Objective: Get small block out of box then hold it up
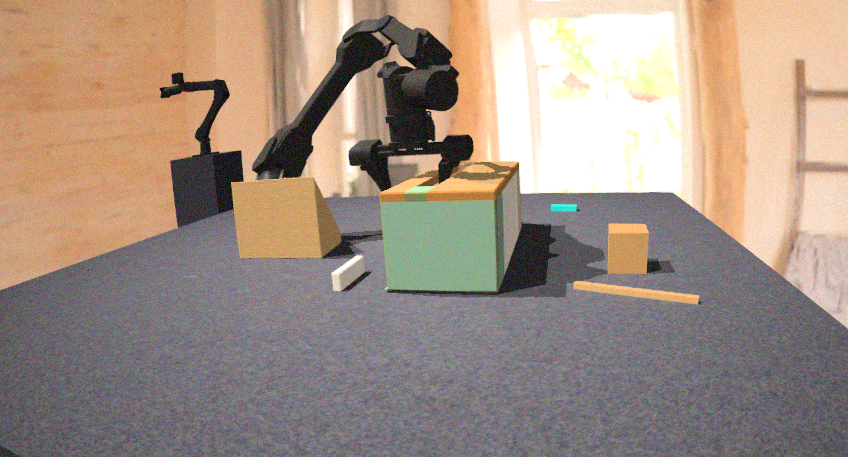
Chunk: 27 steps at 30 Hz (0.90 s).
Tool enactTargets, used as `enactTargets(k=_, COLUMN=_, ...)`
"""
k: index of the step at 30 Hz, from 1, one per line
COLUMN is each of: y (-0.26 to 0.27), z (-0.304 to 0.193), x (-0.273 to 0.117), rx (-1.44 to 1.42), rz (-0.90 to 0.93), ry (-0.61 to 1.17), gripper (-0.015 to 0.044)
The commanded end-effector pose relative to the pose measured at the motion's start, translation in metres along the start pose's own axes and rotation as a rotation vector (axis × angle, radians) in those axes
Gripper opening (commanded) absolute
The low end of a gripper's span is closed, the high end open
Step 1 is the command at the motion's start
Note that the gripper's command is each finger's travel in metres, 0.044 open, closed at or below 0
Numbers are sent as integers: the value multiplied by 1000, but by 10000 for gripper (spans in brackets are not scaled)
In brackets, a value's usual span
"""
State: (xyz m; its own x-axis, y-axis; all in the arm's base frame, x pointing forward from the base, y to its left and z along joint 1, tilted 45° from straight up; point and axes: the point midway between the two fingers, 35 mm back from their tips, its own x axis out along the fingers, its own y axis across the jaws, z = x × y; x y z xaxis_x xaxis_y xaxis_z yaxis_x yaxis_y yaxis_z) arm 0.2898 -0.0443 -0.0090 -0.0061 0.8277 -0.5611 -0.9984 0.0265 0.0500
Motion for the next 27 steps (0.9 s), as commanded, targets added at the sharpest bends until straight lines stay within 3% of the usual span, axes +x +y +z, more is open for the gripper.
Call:
enactTargets(k=1, y=0, z=8, x=2, rx=4, rz=-1, ry=-4, gripper=400)
enactTargets(k=27, y=0, z=49, x=11, rx=5, rz=-1, ry=-7, gripper=400)
